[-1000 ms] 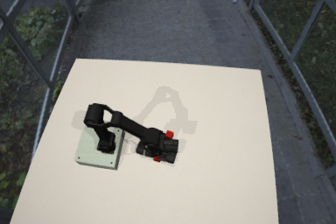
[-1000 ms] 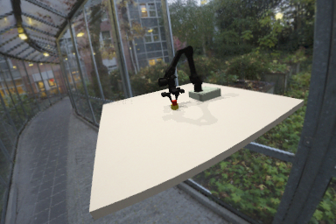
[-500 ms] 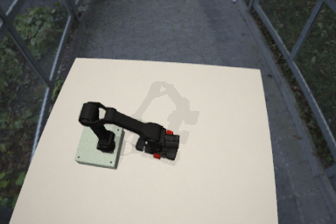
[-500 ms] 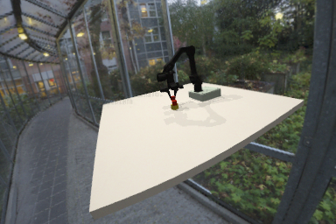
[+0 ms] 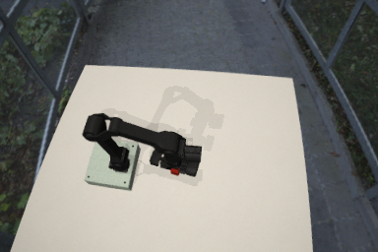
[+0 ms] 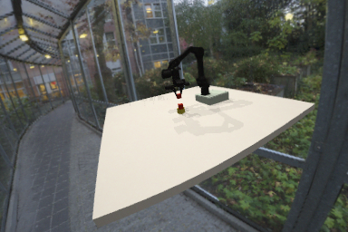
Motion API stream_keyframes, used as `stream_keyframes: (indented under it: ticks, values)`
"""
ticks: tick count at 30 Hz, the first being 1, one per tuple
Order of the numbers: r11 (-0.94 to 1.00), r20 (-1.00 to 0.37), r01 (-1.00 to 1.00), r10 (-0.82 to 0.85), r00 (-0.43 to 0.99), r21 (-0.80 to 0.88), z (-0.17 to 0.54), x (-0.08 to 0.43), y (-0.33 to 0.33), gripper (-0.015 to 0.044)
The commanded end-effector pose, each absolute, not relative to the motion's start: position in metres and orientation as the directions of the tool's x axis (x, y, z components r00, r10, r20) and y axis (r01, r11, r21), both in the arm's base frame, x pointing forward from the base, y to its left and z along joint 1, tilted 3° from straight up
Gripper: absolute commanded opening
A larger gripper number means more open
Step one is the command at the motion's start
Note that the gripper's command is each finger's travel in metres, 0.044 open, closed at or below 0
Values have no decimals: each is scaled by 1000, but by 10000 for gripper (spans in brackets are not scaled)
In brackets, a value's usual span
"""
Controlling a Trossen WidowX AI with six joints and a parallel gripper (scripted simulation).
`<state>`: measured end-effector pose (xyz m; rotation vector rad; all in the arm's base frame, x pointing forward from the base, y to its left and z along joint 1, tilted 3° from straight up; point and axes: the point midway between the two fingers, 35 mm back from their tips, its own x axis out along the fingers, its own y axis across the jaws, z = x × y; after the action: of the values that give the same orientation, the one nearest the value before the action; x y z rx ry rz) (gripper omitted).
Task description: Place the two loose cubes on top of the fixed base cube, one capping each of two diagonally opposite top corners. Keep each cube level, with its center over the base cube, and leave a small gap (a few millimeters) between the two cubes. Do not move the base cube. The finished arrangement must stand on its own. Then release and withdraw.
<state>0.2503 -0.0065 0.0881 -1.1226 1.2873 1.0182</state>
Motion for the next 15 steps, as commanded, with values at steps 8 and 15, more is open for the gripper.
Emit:
stream_keyframes:
  ticks: [8,15]
  values:
    - [180,-998,-982,-45,49,-56,111,249,-2,105]
    - [225,-998,-973,-43,50,-58,110,260,15,105]
